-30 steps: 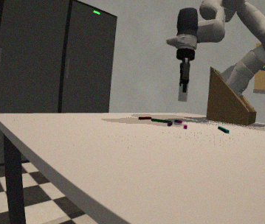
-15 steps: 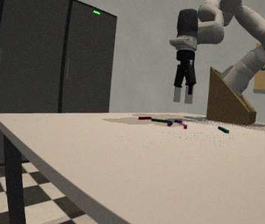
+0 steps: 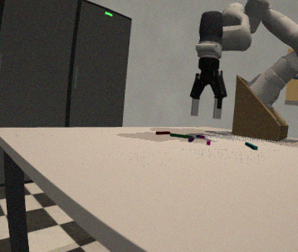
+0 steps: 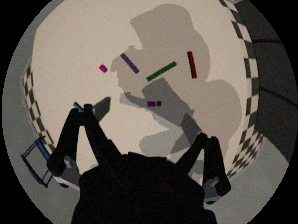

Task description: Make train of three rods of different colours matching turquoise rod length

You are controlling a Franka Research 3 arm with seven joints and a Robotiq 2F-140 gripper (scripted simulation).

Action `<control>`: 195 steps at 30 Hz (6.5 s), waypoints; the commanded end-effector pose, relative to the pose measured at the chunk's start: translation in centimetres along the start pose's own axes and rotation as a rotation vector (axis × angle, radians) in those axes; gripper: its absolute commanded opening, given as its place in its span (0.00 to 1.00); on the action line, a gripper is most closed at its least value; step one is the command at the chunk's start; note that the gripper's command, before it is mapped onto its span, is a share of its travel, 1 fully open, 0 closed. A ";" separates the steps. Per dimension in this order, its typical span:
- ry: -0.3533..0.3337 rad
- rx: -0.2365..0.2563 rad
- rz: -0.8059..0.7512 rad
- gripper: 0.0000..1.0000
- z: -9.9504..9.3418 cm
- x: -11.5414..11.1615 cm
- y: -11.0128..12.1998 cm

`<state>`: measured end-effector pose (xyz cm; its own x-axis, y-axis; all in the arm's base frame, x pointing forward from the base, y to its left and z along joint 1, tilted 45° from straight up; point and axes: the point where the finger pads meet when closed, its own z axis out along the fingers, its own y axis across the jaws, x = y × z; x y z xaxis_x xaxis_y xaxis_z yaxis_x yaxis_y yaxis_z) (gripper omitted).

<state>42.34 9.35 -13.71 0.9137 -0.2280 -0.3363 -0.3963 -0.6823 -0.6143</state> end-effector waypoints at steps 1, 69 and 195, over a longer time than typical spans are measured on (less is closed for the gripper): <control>-0.009 0.001 -0.167 1.00 0.1 0.0 0.2; -0.001 0.006 -0.482 1.00 0.6 0.3 -0.3; -0.010 -0.005 0.988 1.00 -0.9 -0.6 0.8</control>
<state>41.29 8.22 -13.56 0.3136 -0.6494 -0.6927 -0.9430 -0.2984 -0.1472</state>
